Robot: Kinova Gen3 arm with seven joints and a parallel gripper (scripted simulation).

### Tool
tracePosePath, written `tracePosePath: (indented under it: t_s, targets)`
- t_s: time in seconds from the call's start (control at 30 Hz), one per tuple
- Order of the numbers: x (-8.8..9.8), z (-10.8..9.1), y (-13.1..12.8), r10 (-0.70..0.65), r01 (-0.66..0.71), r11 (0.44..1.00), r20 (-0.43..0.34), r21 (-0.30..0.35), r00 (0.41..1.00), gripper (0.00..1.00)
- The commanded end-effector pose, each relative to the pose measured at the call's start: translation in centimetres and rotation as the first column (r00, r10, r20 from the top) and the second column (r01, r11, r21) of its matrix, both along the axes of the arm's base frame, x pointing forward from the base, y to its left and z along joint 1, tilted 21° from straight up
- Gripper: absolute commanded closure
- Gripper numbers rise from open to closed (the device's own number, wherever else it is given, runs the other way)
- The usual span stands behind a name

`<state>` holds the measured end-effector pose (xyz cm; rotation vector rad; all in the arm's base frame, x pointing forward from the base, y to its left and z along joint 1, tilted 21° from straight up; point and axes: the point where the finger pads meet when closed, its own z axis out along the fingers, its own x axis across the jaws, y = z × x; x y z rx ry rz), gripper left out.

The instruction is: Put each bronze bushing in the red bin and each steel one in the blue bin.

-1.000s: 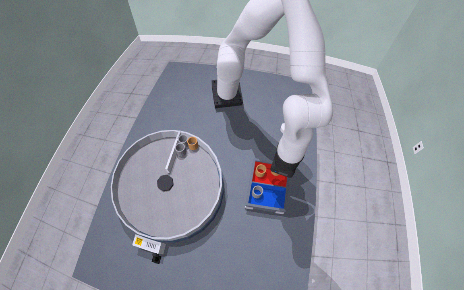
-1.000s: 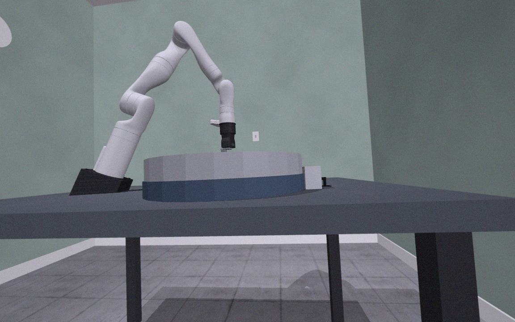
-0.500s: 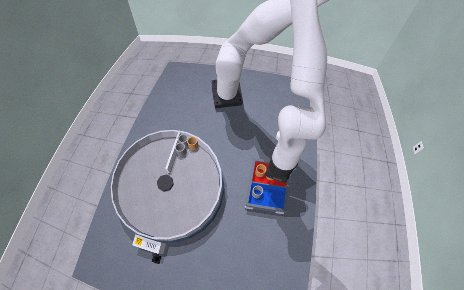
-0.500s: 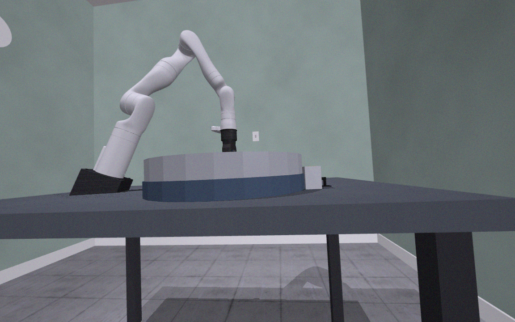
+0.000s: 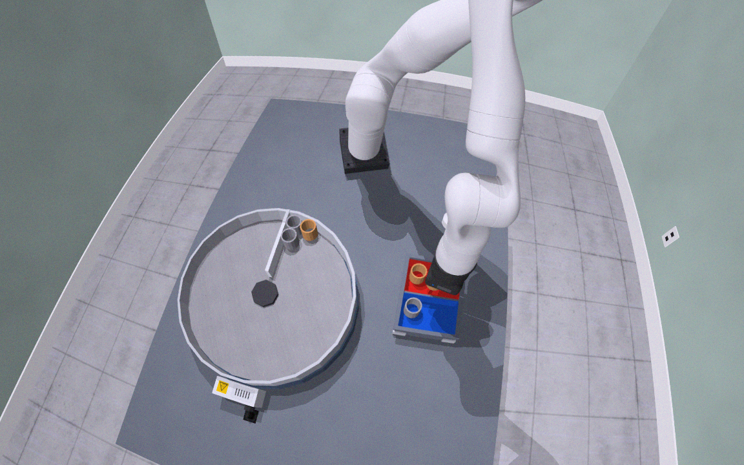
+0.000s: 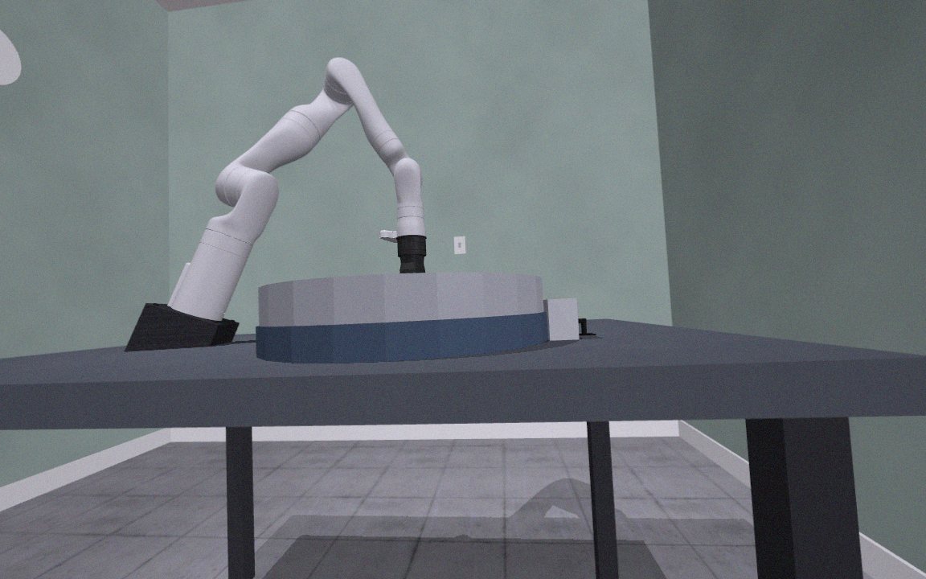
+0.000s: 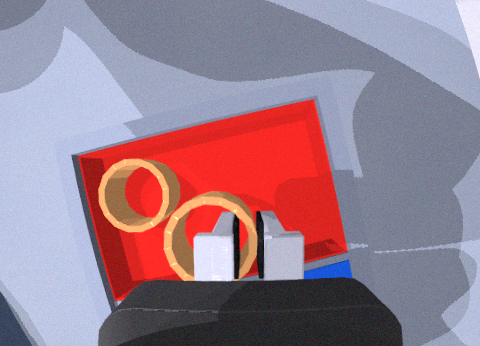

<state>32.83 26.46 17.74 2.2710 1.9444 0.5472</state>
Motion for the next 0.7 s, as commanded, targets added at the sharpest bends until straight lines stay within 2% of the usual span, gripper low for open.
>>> tracePosePath:
  t_s: [0.0, 0.67]
  targets:
    - [0.25, -0.33, -0.22, -0.006, 0.006, 1.0, -0.001, -0.003, 1.0, 1.0]
    - [0.44, -0.88, -0.12, -0.006, 0.006, 1.0, -0.001, -0.003, 1.0, 1.0]
